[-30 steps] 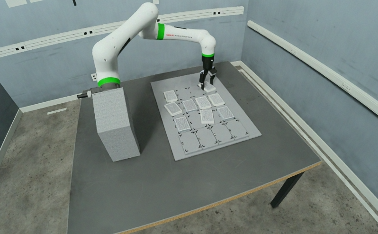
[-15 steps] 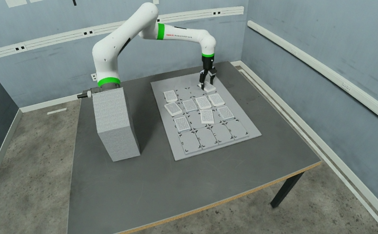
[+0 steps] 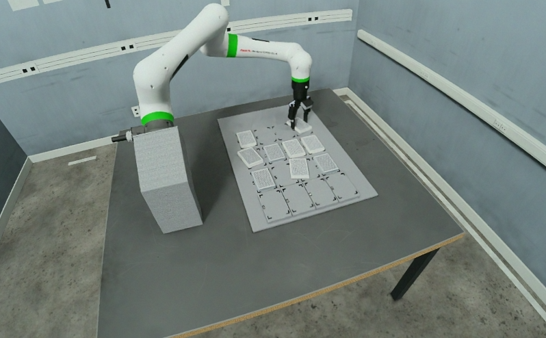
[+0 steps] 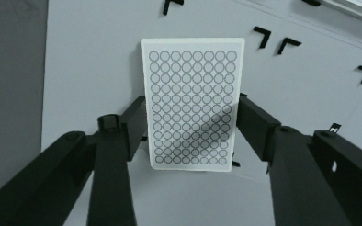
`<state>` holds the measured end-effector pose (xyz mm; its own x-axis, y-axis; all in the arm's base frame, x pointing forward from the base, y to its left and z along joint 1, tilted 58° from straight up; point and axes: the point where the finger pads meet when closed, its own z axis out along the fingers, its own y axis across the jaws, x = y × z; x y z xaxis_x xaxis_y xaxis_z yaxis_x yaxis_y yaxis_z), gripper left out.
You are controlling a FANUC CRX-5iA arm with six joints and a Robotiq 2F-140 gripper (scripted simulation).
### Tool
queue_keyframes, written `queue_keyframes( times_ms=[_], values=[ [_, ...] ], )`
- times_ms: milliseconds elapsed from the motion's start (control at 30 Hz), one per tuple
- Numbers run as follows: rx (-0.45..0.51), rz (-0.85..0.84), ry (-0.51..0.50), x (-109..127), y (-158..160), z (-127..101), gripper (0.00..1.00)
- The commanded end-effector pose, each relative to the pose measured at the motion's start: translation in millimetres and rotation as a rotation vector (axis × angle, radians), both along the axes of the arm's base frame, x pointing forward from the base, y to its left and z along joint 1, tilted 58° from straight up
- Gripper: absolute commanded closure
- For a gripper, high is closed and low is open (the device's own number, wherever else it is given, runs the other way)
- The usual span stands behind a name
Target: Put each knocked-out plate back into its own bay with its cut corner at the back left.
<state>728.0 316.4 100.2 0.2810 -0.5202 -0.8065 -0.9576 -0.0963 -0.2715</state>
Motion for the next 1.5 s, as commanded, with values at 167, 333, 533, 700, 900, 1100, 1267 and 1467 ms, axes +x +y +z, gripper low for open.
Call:
queue_keyframes(
  times_ms=[167,333,533,700,900,1100,1267,1467],
  values=[
    [0.0,-0.001,-0.001,0.7,-1.1,0.6,0.4],
    [0.0,-0.001,-0.001,0.7,-1.1,0.6,0.41],
    [0.0,-0.001,-0.001,0.7,-1.1,0.6,0.41],
    [0.0,-0.001,-0.001,0.7,-1.1,0.6,0.41],
    [0.0,-0.001,-0.001,0.7,-1.1,0.6,0.42],
    [0.0,-0.001,-0.001,0.7,-1.1,0.6,0.42],
    [0.0,-0.001,-0.001,0.7,-1.1,0.6,0.42],
    [0.0,-0.001,-0.001,0.7,-1.1,0.6,0.9]
  ],
)
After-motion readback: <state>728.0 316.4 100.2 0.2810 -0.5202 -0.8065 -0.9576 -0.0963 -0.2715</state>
